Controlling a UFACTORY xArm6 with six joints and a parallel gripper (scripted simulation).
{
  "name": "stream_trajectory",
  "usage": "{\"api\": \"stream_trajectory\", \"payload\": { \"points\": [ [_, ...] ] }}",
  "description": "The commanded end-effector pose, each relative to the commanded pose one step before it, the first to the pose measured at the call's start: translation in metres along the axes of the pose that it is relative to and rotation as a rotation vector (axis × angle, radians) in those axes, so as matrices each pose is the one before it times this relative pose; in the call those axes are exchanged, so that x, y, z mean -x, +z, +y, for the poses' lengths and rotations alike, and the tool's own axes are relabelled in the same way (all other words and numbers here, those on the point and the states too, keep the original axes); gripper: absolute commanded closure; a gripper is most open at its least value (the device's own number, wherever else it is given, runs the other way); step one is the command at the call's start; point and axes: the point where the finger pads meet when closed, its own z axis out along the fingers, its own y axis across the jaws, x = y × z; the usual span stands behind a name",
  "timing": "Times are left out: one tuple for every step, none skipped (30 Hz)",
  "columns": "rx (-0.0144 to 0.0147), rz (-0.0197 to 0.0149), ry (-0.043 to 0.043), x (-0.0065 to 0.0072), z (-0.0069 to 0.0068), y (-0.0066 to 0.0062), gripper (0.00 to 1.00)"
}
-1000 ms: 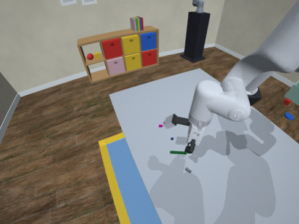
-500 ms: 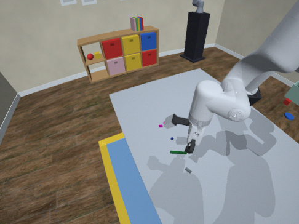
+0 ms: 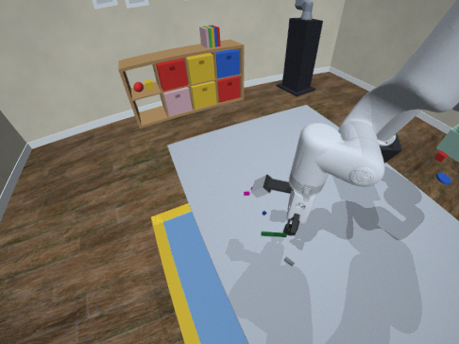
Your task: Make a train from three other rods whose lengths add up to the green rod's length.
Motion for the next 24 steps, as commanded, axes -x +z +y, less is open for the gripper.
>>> {"api": "stream_trajectory", "payload": {
  "points": [
    [-0.00128, 0.00231, 0.03868, -0.00412, 0.00113, -0.00016, 0.00],
    [0.00056, 0.00024, 0.02921, -0.00252, 0.00146, 0.00047, 0.00],
    [0.00070, 0.00032, 0.03816, -0.00333, 0.00184, 0.00062, 0.00],
    [0.00083, 0.00040, 0.04741, -0.00421, 0.00217, 0.00076, 0.00],
    [0.00092, 0.00049, 0.05669, -0.00513, 0.00242, 0.00091, 0.00],
    [0.00000, 0.00000, 0.00000, 0.00000, 0.00000, 0.00000, 0.00],
    [0.00000, 0.00000, 0.00000, 0.00000, 0.00000, 0.00000, 0.00],
    [0.00097, 0.00056, 0.06577, -0.00607, 0.00256, 0.00105, 0.00],
    [0.00098, 0.00063, 0.07440, -0.00701, 0.00256, 0.00118, 0.00],
    [0.00037, 0.00025, 0.03080, -0.00297, 0.00088, 0.00049, 0.00],
    [0.00034, 0.00024, 0.02938, -0.00285, 0.00077, 0.00046, 0.00],
    [0.00050, 0.00037, 0.04684, -0.00457, 0.00114, 0.00074, 0.00],
    [0.00050, 0.00039, 0.05187, -0.00511, 0.00109, 0.00081, 0.00],
    [0.00041, 0.00034, 0.04763, -0.00474, 0.00081, 0.00074, 0.00],
    [0.00036, 0.00031, 0.04564, -0.00457, 0.00061, 0.00071, 0.00],
    [0.00033, 0.00029, 0.04646, -0.00468, 0.00046, 0.00072, 0.00],
    [0.00029, 0.00027, 0.04670, -0.00472, 0.00030, 0.00072, 0.00],
    [0.00026, 0.00024, 0.04633, -0.00469, 0.00013, 0.00071, 0.00],
    [0.00023, 0.00021, 0.04611, -0.00468, -0.00004, 0.00071, 0.00],
    [0.00020, 0.00018, 0.04603, -0.00467, -0.00020, 0.00070, 0.00],
    [0.00017, 0.00015, 0.04599, -0.00466, -0.00036, 0.00070, 0.00],
    [0.00015, 0.00011, 0.04590, -0.00464, -0.00053, 0.00069, 0.00],
    [0.00000, 0.00000, 0.00000, 0.00000, 0.00000, 0.00000, 0.00],
    [0.00000, 0.00000, 0.00000, 0.00000, 0.00000, 0.00000, 0.00]
  ]
}}
